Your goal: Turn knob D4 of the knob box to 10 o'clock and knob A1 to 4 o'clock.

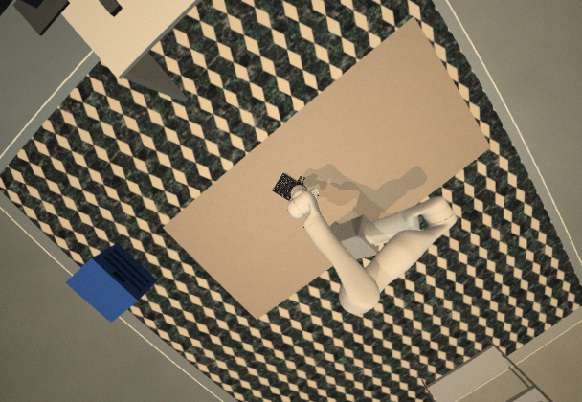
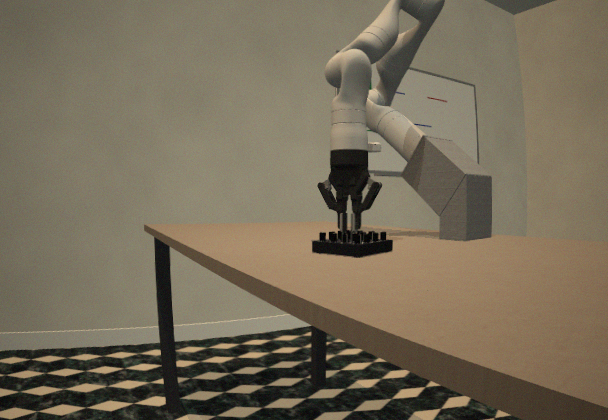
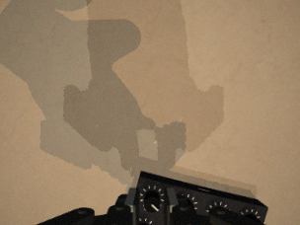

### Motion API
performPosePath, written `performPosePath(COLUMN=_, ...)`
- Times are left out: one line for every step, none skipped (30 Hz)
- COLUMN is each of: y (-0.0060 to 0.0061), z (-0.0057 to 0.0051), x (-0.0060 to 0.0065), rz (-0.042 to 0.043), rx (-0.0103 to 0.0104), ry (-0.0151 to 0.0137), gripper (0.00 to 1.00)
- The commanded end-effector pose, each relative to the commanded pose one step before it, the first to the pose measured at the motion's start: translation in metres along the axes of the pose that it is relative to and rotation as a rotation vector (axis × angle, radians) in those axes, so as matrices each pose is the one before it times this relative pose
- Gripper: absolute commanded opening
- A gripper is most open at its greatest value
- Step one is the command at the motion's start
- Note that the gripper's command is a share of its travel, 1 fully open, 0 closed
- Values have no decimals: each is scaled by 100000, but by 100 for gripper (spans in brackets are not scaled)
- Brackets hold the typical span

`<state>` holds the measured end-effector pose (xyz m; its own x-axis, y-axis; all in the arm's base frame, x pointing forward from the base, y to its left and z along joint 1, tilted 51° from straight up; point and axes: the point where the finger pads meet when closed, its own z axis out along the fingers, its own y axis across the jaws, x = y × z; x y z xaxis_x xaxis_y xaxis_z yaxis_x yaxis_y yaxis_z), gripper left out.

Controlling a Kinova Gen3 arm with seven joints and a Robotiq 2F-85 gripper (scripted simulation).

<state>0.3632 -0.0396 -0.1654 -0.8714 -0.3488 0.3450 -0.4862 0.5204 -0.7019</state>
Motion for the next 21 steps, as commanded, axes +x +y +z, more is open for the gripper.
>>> performPosePath(y=75, z=-487, x=-162, rz=-79, rx=-111, ry=-499, gripper=19)
performPosePath(y=0, z=-251, x=0, rz=0, rx=0, ry=0, gripper=19)
performPosePath(y=0, z=-274, x=0, rz=0, rx=0, ry=0, gripper=19)
performPosePath(y=0, z=-289, x=0, rz=-1, rx=0, ry=0, gripper=19)
performPosePath(y=0, z=-296, x=1, rz=0, rx=0, ry=0, gripper=19)
performPosePath(y=0, z=-295, x=-1, rz=-1, rx=-1, ry=0, gripper=19)
performPosePath(y=0, z=-286, x=0, rz=0, rx=0, ry=0, gripper=19)
performPosePath(y=0, z=-269, x=0, rz=0, rx=0, ry=0, gripper=19)
performPosePath(y=0, z=-245, x=0, rz=-1, rx=0, ry=0, gripper=19)
performPosePath(y=0, z=-216, x=0, rz=0, rx=0, ry=0, gripper=19)
performPosePath(y=0, z=-182, x=0, rz=0, rx=0, ry=0, gripper=19)
performPosePath(y=0, z=-145, x=0, rz=0, rx=0, ry=0, gripper=19)
performPosePath(y=0, z=-108, x=0, rz=0, rx=0, ry=0, gripper=19)
performPosePath(y=0, z=-72, x=0, rz=0, rx=0, ry=0, gripper=19)
performPosePath(y=0, z=-41, x=0, rz=0, rx=0, ry=0, gripper=19)
performPosePath(y=0, z=0, x=0, rz=0, rx=0, ry=0, gripper=19)
performPosePath(y=0, z=0, x=0, rz=0, rx=0, ry=0, gripper=19)
performPosePath(y=0, z=-16, x=0, rz=0, rx=0, ry=0, gripper=19)
performPosePath(y=0, z=-3, x=0, rz=0, rx=0, ry=0, gripper=19)
performPosePath(y=0, z=0, x=0, rz=0, rx=0, ry=0, gripper=19)
performPosePath(y=0, z=0, x=0, rz=0, rx=0, ry=0, gripper=19)
